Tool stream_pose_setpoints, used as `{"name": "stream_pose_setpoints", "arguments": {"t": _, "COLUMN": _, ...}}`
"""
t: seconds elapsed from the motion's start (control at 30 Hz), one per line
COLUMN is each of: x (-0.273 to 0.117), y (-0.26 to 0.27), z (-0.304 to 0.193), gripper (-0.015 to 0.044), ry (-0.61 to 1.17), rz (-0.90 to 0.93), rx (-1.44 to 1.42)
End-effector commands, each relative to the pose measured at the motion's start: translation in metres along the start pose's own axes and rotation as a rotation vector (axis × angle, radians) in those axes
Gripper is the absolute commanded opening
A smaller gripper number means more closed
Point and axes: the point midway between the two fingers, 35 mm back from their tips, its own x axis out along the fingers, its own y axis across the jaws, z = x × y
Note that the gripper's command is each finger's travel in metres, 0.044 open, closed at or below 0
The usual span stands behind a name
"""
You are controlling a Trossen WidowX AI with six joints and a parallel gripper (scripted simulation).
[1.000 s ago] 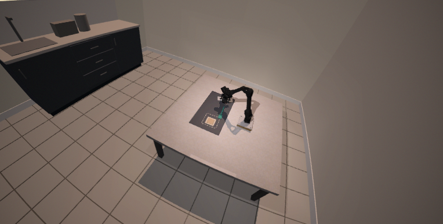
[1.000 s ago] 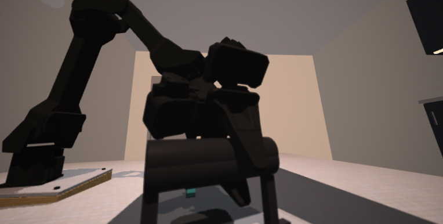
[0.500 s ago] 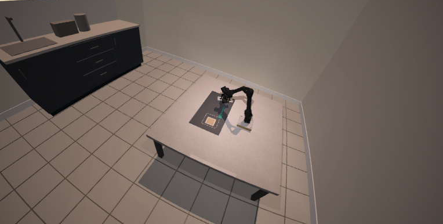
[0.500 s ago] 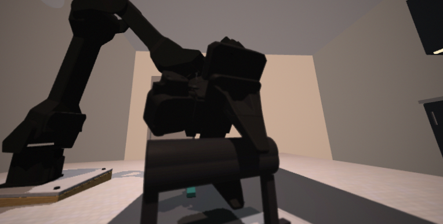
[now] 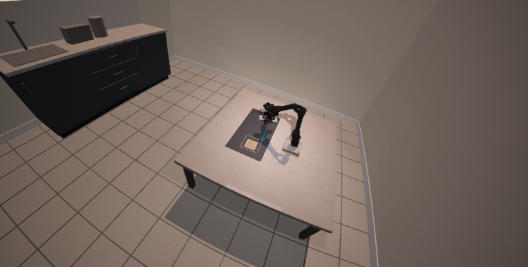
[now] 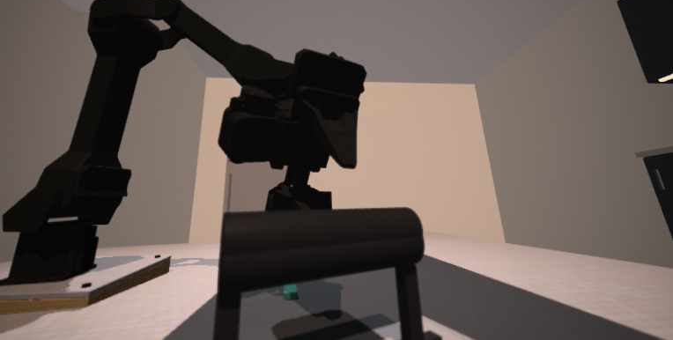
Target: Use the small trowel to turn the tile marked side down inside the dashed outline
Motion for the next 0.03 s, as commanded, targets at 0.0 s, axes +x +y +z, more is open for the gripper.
{"name": "stream_pose_setpoints", "arguments": {"t": 0.0, "x": -0.0441, "y": 0.0235, "z": 0.0144, "gripper": 0.0300, "ry": 0.009, "rz": 0.012, "rx": 0.012}}
